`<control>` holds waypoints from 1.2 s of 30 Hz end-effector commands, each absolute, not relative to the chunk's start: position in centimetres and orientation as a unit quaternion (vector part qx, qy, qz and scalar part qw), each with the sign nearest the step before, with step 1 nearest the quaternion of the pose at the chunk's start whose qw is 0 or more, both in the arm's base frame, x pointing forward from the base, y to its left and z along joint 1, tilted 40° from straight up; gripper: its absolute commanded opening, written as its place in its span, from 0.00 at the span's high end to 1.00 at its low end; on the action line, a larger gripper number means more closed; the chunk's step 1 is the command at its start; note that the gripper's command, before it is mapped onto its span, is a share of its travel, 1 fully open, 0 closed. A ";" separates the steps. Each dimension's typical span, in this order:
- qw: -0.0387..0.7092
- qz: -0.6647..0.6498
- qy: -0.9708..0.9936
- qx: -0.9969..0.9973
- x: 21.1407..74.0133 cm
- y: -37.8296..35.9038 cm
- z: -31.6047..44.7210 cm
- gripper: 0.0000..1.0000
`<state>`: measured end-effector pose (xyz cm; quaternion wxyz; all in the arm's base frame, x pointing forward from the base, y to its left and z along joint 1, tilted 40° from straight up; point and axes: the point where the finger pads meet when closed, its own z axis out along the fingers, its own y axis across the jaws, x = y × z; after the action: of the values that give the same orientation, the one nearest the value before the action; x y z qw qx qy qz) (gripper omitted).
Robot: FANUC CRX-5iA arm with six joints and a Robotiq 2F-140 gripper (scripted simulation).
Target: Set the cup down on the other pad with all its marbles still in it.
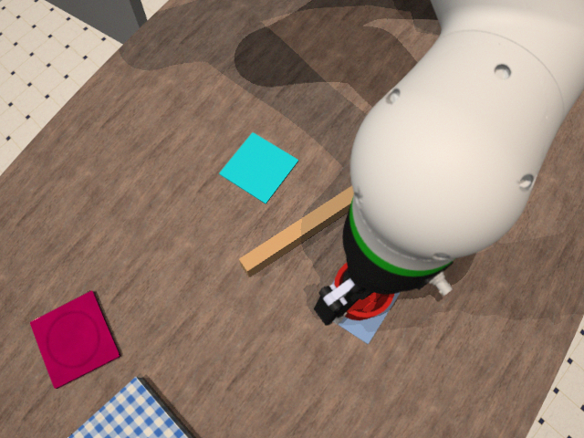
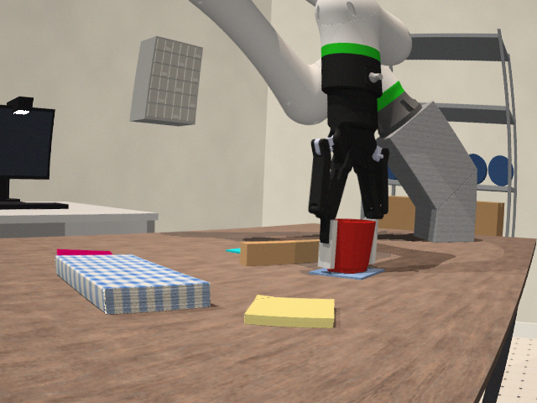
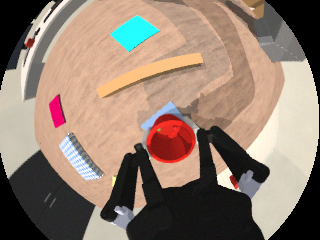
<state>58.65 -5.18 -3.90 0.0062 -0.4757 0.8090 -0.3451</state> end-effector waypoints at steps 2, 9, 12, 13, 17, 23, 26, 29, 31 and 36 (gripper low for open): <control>0.006 -0.345 0.809 -0.476 58.7 -5.2 -3.9 0.51; 0.006 -0.345 0.809 -0.476 58.7 -5.2 -3.9 0.51; 0.006 -0.345 0.809 -0.476 58.7 -5.2 -3.9 0.51; 0.006 -0.345 0.809 -0.476 58.7 -5.2 -3.9 0.51; 0.006 -0.345 0.809 -0.476 58.7 -5.2 -3.9 0.51; 0.006 -0.345 0.809 -0.476 58.6 -5.1 -3.8 0.51; 0.006 -0.345 0.809 -0.476 58.5 -4.9 -3.5 0.51; 0.006 -0.345 0.809 -0.476 58.3 -4.6 -3.1 0.51; 0.006 -0.345 0.809 -0.476 58.1 -4.3 -2.7 0.51; 0.006 -0.345 0.809 -0.476 57.7 -3.6 -1.8 0.51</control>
<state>57.95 -4.03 -2.34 0.0065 -0.4758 0.8090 -0.3452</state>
